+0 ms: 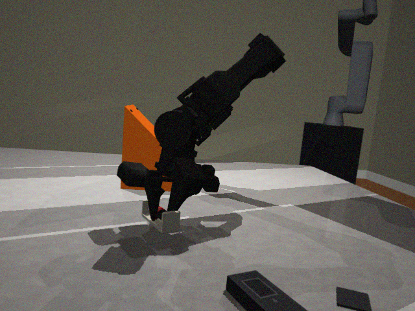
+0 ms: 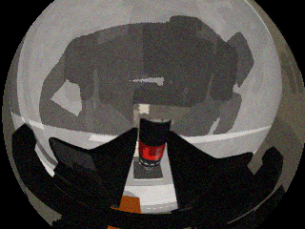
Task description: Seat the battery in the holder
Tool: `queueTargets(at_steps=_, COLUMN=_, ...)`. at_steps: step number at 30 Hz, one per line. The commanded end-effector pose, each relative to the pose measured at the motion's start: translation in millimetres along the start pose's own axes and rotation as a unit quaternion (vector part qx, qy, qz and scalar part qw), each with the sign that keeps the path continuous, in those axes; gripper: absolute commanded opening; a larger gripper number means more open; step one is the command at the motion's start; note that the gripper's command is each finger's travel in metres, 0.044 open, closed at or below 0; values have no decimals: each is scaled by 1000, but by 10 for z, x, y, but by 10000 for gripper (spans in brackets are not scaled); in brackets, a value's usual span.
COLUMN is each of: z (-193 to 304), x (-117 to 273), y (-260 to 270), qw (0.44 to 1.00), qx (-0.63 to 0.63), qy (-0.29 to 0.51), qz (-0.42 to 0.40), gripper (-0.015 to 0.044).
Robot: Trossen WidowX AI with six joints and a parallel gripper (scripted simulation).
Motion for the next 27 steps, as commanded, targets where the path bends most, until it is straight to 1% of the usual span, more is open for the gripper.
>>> queueTargets(at_steps=1, z=-3, x=5, y=2, qw=1000, qx=-2, qy=-2, qz=-1, gripper=186)
queueTargets(at_steps=9, z=16, x=144, y=-19, qw=1000, qx=0, qy=0, qz=0, gripper=186)
queueTargets(at_steps=14, z=17, x=149, y=-20, qw=1000, qx=0, qy=0, qz=0, gripper=186)
queueTargets(at_steps=16, z=24, x=198, y=-28, qw=1000, qx=-5, qy=0, qz=0, gripper=239)
queueTargets(at_steps=21, z=82, x=734, y=-99, qw=1000, qx=-4, qy=1, qz=3, gripper=370)
queueTargets(at_steps=23, z=105, x=866, y=-107, qw=1000, qx=-1, qy=1, qz=2, gripper=422)
queueTargets(at_steps=24, z=108, x=883, y=-108, qw=1000, qx=0, qy=1, qz=2, gripper=440)
queueTargets(at_steps=27, z=107, x=882, y=-115, qw=1000, qx=0, qy=1, qz=2, gripper=440)
Point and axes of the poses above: the point midway between the two fingers, 35 mm back from their tips, its own x axis back along the fingers, its own y axis across the jaws, z = x × y, the point moved 6 cm from there along x, back along the fingers, and after that the axes turned 1 degree about x, right-handed, at the moved point
